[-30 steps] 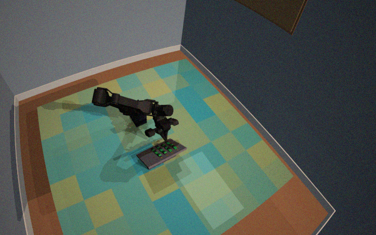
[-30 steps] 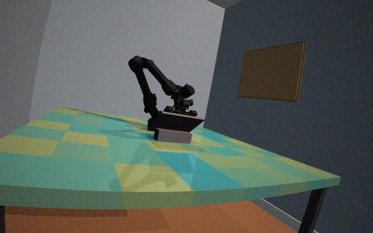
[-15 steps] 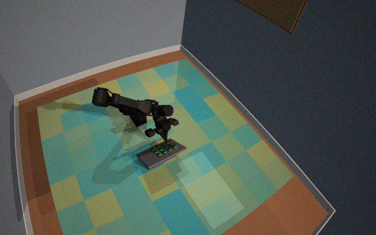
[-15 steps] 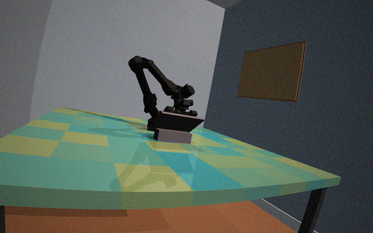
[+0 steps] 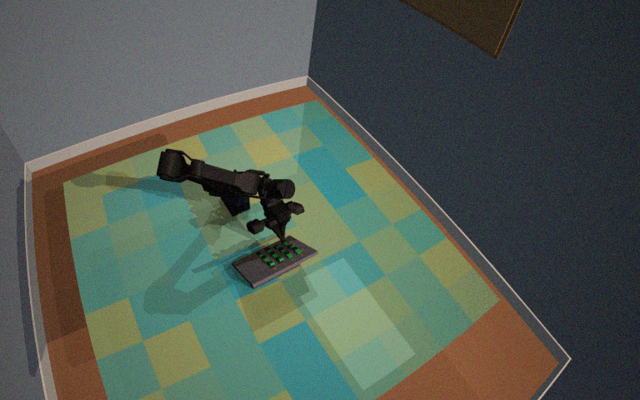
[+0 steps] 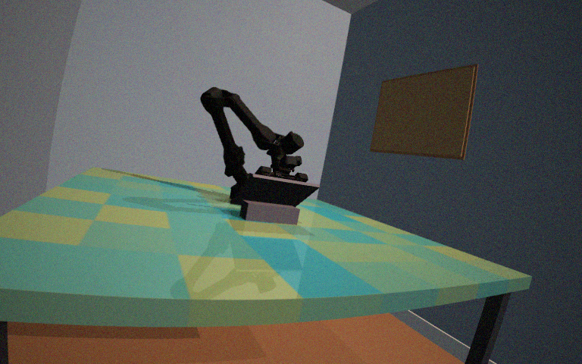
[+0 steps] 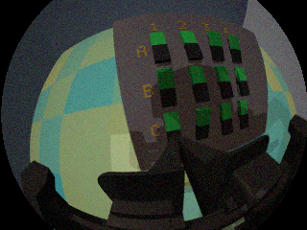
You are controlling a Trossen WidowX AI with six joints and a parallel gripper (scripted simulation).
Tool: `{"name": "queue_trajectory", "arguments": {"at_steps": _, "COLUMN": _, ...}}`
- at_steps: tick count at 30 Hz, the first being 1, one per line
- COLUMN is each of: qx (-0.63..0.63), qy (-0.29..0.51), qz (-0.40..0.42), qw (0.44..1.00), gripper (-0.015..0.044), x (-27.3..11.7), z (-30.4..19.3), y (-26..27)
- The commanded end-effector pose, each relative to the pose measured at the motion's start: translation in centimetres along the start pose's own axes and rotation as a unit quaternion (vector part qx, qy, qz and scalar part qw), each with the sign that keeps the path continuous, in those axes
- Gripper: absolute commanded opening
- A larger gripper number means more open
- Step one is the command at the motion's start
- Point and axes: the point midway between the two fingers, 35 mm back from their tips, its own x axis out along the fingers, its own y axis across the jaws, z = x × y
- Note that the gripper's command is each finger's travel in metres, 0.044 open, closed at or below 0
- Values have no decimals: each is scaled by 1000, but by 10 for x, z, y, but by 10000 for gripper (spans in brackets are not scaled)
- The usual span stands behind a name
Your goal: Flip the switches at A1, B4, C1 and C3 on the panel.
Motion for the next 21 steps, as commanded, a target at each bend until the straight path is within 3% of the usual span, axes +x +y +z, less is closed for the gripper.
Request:
{"name": "queue_trajectory", "arguments": {"at_steps": 1, "qx": -3, "qy": 1, "qz": 3, "qw": 1000, "gripper": 0, "x": 1, "z": -1, "y": 1}}
{"name": "queue_trajectory", "arguments": {"at_steps": 21, "qx": -3, "qy": 1, "qz": 3, "qw": 1000, "gripper": 0, "x": 4, "z": -1, "y": 1}}
